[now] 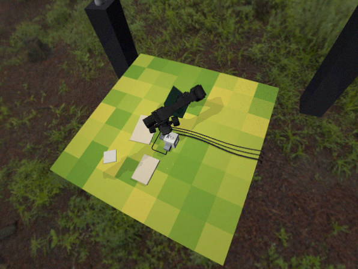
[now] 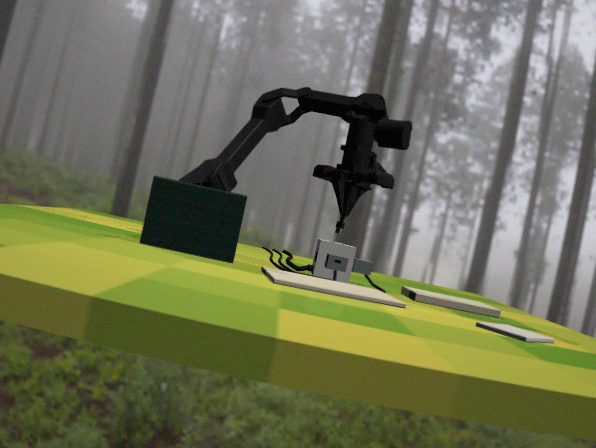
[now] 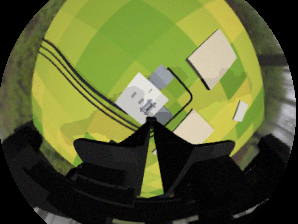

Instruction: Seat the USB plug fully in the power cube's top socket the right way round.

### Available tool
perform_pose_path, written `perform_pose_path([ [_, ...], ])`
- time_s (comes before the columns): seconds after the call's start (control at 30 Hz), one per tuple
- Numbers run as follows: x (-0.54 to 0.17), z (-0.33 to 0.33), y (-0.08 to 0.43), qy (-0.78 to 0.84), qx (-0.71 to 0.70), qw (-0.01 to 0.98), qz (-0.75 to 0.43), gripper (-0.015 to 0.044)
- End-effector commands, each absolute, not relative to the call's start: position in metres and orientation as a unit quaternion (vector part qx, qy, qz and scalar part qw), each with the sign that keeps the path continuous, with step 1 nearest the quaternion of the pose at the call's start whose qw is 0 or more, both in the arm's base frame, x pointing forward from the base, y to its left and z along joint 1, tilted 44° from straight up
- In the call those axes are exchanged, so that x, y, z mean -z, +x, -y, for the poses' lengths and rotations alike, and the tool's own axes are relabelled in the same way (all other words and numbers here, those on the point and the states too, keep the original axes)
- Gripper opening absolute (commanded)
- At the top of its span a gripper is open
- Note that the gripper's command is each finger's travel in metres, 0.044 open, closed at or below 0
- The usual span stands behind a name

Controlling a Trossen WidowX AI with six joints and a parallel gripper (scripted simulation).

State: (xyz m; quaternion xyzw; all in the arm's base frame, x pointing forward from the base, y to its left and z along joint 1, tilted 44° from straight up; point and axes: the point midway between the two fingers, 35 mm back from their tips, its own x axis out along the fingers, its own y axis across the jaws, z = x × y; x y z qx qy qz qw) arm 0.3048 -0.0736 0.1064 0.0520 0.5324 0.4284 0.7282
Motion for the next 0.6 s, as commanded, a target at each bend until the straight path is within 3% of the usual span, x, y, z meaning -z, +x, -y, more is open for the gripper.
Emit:
perform_pose_path([
  [0.0, -0.1062, 0.0735, 0.3048, 0.014, -0.455, 0.73, -0.51, 0.0],
  [0.57, -0.1062, 0.0735, 0.3047, -0.147, -0.557, 0.715, -0.397, 0.0],
])
